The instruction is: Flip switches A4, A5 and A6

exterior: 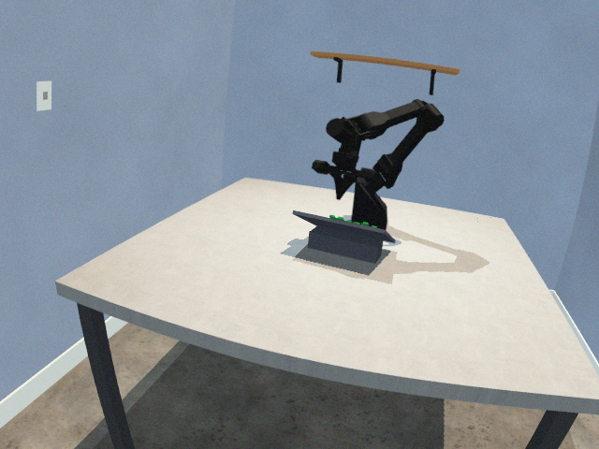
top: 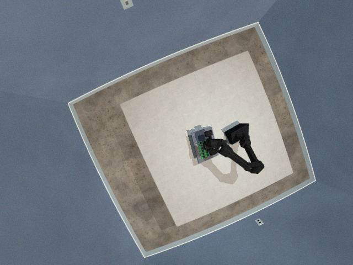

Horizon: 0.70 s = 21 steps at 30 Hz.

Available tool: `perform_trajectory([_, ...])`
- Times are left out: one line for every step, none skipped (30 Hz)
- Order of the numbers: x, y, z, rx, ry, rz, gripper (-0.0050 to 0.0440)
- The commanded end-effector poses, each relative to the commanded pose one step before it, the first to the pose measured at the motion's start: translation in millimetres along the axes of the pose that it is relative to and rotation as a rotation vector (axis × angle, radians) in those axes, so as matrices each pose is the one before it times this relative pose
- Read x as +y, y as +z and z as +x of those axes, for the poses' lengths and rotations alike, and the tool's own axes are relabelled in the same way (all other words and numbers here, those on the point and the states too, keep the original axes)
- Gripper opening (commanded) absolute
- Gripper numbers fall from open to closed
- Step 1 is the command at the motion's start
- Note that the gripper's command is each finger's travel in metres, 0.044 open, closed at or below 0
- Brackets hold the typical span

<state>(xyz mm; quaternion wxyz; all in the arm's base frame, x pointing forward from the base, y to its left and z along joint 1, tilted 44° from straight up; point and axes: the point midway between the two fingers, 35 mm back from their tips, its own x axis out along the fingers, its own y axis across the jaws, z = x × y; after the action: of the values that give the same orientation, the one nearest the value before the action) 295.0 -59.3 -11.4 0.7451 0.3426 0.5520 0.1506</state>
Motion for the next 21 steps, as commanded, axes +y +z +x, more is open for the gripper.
perform_trajectory([1.68, 0.11, -9.56, 0.00617, 0.00009, -0.00279, 0.0])
perform_trajectory([1.45, -0.81, -0.24, 0.00003, -0.00013, 0.0, 0.0])
perform_trajectory([4.29, -2.47, -0.69, 0.00009, -0.00035, 0.0, 0.0])
perform_trajectory([6.98, -4.29, -1.07, 0.00012, -0.00049, 0.0, 0.0])
perform_trajectory([0.0, 0.0, 0.0, 0.0, 0.0, 0.0, 0.0])
perform_trajectory([0.0, 0.0, 0.0, 0.0, 0.0, 0.0, 0.0])
perform_trajectory([8.74, -5.9, -1.25, 0.00009, -0.00044, 0.0, 0.0])
perform_trajectory([8.45, -6.31, -1.09, 0.00003, -0.00023, 0.0, 0.0])
perform_trajectory([8.03, -6.63, -0.92, -0.00002, 0.0, -0.00001, 0.0])
perform_trajectory([7.59, -6.93, -0.74, -0.00007, 0.00022, 0.0, 0.0])
perform_trajectory([7.06, -7.1, -0.57, -0.00011, 0.00044, 0.0, 0.0])
perform_trajectory([5.13, -5.63, -0.32, -0.0001, 0.00049, 0.0, 0.0])
perform_trajectory([2.95, -3.44, -0.14, -0.00007, 0.00036, 0.0, 0.0])
perform_trajectory([0.96, -1.16, -0.04, -0.00002, 0.00013, 0.0, 0.0])
perform_trajectory([0.0, 0.0, 0.0, 0.0, 0.0, 0.0, 0.0])
perform_trajectory([0.0, 0.0, 0.0, 0.0, 0.0, 0.0, 0.0])
perform_trajectory([0.0, 0.0, 0.0, 0.0, 0.0, 0.0, 0.0])
perform_trajectory([0.0, 0.0, 0.0, 0.0, 0.0, 0.0, 0.0])
perform_trajectory([0.0, 0.0, 0.0, 0.0, 0.0, 0.0, 0.0])
perform_trajectory([0.0, 0.0, 0.0, 0.0, 0.0, 0.0, 0.0])
perform_trajectory([0.0, 0.0, 0.0, 0.0, 0.0, 0.0, 0.0])
